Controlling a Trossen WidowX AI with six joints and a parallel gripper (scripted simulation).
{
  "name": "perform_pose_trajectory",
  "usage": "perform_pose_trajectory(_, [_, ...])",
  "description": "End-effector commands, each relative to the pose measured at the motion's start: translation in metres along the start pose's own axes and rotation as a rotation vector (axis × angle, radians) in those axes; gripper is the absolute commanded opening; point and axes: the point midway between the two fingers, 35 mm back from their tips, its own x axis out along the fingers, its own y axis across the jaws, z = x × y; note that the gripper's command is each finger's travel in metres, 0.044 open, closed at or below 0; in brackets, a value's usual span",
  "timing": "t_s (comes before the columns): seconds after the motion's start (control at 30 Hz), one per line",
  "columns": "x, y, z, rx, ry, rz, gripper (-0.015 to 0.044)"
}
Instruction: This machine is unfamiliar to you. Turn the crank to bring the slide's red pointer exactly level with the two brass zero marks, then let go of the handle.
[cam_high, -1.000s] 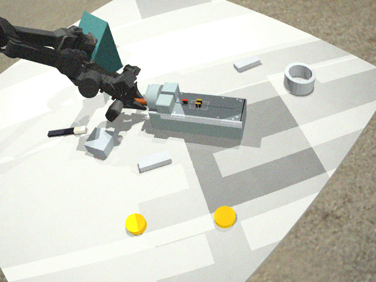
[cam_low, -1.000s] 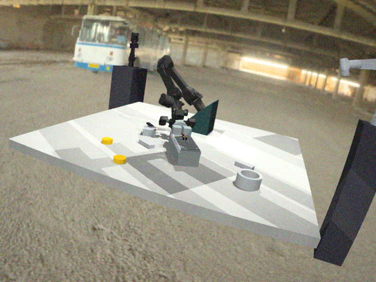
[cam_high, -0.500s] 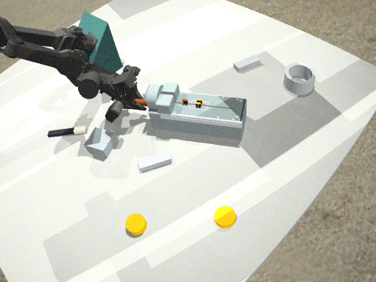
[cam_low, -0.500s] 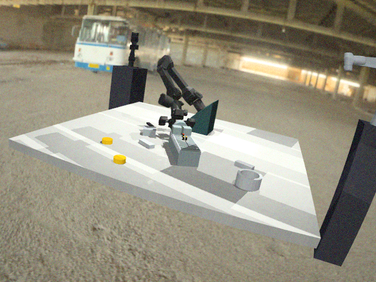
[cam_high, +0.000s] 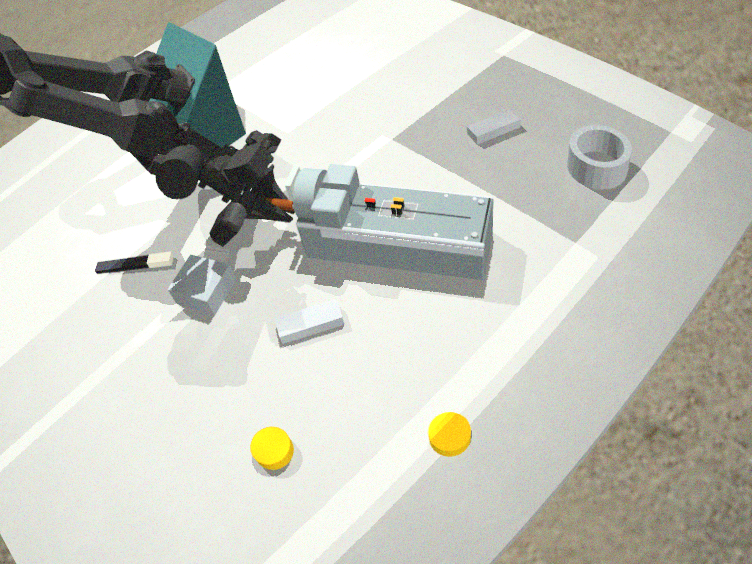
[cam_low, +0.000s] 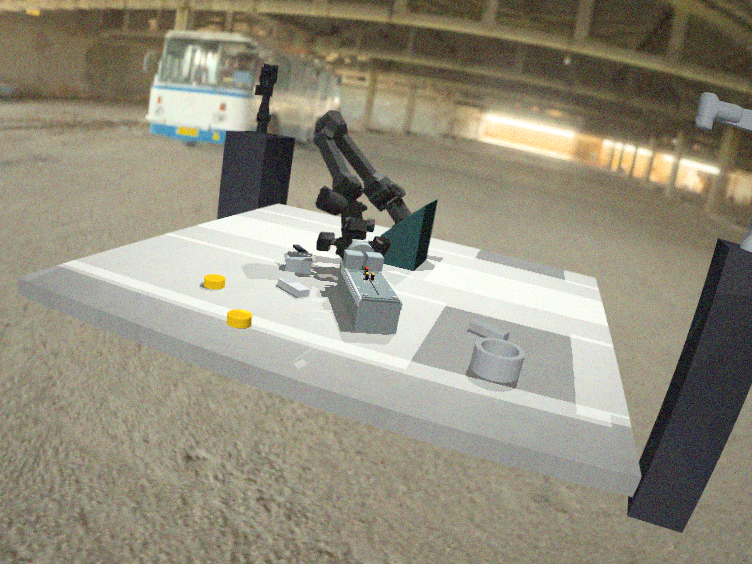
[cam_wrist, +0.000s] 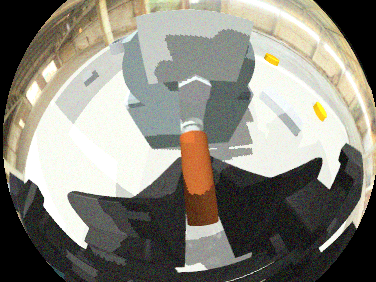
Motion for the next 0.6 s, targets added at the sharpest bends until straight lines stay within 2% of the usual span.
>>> perform_pose_trajectory(0.0, [-0.0001,-0.0092,-0.0001,0.005,0.004,-0.026,0.0000])
perform_pose_trajectory(0.57, [-0.0006,-0.0110,0.0003,0.004,0.004,-0.026,0.0000])
